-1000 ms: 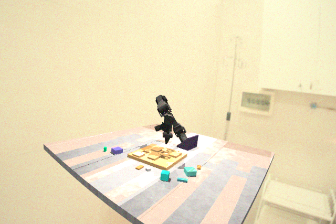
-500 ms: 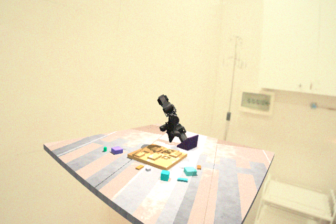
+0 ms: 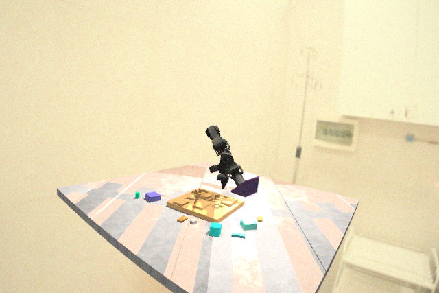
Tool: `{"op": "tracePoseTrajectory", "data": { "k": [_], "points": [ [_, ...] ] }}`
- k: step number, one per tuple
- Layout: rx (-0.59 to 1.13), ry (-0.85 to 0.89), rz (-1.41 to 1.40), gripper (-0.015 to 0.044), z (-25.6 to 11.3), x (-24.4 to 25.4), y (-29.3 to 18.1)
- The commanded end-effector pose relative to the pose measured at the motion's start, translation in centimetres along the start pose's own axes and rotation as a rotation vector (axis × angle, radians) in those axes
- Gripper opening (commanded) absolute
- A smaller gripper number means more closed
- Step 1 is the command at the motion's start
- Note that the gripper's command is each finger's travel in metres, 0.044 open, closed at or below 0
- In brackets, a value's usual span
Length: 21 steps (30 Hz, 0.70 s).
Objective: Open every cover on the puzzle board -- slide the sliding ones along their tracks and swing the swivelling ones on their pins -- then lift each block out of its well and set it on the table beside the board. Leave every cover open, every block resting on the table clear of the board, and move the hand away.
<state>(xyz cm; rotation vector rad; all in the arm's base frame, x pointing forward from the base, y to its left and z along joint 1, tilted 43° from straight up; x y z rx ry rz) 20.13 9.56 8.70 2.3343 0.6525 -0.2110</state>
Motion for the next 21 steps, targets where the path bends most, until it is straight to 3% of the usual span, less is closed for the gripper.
{"op": "tracePoseTrajectory", "data": {
  "k": [1, 6, 21],
  "points": [
    [-0.007, -0.003, 0.557, 0.0, 2.0, -0.1, 0.0],
    [-0.009, -0.002, 1.02, 0.0, 3.5, -0.2, 0.1],
    [-0.009, -0.002, 1.037, 0.0, 3.8, -0.1, 0.1]
  ]
}}
Point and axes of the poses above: the point midway between the two fingers, 35 mm back from their tips, its own z axis out along the fingers, its own x axis across the jaws, y = z × x, the point moved 7 cm from there along -z, back along the fingers, and after that the axes turned 3 degrees about z, right-handed, at the moved point
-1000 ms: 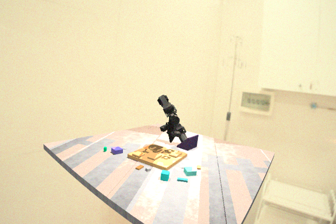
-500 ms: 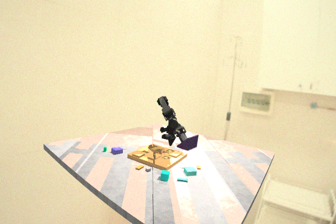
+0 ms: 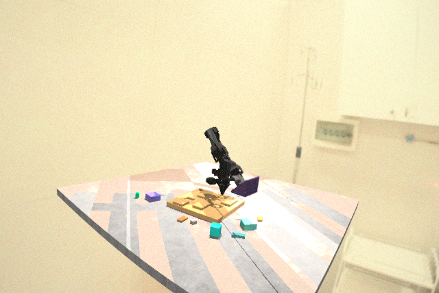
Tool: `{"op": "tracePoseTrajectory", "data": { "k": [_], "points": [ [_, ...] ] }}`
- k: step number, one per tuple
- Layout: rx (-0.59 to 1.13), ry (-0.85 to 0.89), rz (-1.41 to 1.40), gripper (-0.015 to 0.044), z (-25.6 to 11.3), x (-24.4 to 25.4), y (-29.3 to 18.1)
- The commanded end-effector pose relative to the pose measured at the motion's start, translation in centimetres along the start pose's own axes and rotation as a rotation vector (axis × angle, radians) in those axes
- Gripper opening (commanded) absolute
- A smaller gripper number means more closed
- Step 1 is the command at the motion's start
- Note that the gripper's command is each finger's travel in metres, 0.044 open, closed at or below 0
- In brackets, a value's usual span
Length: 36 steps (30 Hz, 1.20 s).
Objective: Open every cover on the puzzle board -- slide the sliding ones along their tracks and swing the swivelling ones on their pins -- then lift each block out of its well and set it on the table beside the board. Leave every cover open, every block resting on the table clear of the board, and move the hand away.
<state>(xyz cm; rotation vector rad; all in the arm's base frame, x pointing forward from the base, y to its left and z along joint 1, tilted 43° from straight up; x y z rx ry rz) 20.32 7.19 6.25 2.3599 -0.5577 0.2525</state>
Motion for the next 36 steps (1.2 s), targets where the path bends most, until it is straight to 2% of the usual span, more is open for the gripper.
{"op": "tracePoseTrajectory", "data": {
  "k": [1, 36],
  "points": [
    [-0.006, 0.001, 0.028, 0.0, 0.5, -0.1, 0.1],
    [-0.005, 0.001, 0.022, 0.0, 1.6, -0.4, -1.1]
  ]
}}
Point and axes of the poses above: the point midway between the two fingers, 35 mm back from their tips, its own z axis out along the fingers, its own x axis across the jaws, y = z × x, the point moved 7 cm from there along -z, back along the fingers, and after that the axes turned 3 degrees about z, right-handed, at the moved point
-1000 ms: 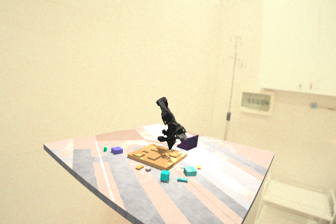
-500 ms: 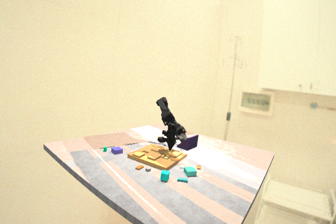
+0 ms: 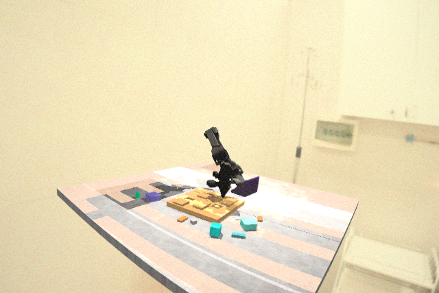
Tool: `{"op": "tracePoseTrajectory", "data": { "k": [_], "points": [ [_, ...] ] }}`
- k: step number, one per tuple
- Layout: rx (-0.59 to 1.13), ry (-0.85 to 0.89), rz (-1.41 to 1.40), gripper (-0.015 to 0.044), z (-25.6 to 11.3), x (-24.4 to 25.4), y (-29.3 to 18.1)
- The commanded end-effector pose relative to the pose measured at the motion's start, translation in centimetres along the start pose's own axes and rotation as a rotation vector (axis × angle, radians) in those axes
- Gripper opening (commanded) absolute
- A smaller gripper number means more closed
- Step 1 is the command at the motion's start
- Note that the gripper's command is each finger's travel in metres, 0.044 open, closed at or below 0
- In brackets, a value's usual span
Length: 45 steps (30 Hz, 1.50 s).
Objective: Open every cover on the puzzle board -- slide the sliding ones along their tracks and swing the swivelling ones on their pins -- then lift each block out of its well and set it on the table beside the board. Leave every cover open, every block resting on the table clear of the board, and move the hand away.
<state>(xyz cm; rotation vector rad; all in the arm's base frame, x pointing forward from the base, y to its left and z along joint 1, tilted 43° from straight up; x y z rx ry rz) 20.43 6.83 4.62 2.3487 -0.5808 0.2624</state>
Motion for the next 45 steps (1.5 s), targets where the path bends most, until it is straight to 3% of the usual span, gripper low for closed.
{"op": "tracePoseTrajectory", "data": {
  "k": [1, 45],
  "points": [
    [0.001, -0.001, 0.002, 0.0, 0.15, -0.05, -0.33],
    [0.0, 0.001, -0.003, 0.0, -0.34, 0.04, -0.12]
  ]
}}
Point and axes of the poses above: the point midway between the two fingers, 35 mm back from their tips, its own z axis out along the fingers, its own x axis across the jaws, y = z × x, the point moved 7 cm from there along -z, back along the fingers, and after that the axes turned 3 degrees about z, right-handed, at the moved point
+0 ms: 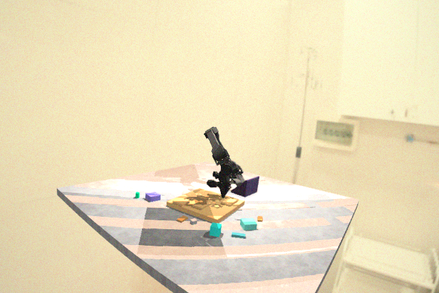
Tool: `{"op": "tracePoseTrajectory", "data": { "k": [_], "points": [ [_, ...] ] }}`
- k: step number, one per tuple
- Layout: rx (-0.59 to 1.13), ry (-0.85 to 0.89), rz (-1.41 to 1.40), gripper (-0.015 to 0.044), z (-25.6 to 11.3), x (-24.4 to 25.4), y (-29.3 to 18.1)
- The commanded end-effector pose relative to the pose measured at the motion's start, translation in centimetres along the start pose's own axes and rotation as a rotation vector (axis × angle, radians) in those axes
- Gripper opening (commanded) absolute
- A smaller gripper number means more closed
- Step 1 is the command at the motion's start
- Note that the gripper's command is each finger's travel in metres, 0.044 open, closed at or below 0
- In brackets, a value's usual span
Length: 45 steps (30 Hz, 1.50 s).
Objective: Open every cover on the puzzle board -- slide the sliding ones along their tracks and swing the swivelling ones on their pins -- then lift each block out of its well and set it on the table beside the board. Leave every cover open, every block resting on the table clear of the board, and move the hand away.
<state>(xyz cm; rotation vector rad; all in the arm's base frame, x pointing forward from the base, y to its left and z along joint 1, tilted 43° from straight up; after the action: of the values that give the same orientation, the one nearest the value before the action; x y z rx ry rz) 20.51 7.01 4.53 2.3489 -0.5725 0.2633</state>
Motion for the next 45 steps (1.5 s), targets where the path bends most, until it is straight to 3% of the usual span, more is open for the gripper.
{"op": "tracePoseTrajectory", "data": {
  "k": [1, 45],
  "points": [
    [0.001, -0.002, 0.003, 0.0, -0.4, 0.08, 0.11],
    [0.0, -0.004, 0.007, 0.0, -0.69, 0.17, 0.52]
  ]
}}
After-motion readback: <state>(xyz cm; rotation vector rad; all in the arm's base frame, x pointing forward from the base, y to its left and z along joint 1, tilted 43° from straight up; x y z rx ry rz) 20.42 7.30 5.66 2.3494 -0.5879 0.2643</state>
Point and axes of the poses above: the point midway between the two fingers, 35 mm back from their tips, its own z axis out along the fingers, its own x axis across the jaws, y = z × x, the point moved 7 cm from there along -z, back along the fingers, and after that the axes turned 3 degrees about z, right-handed, at the moved point
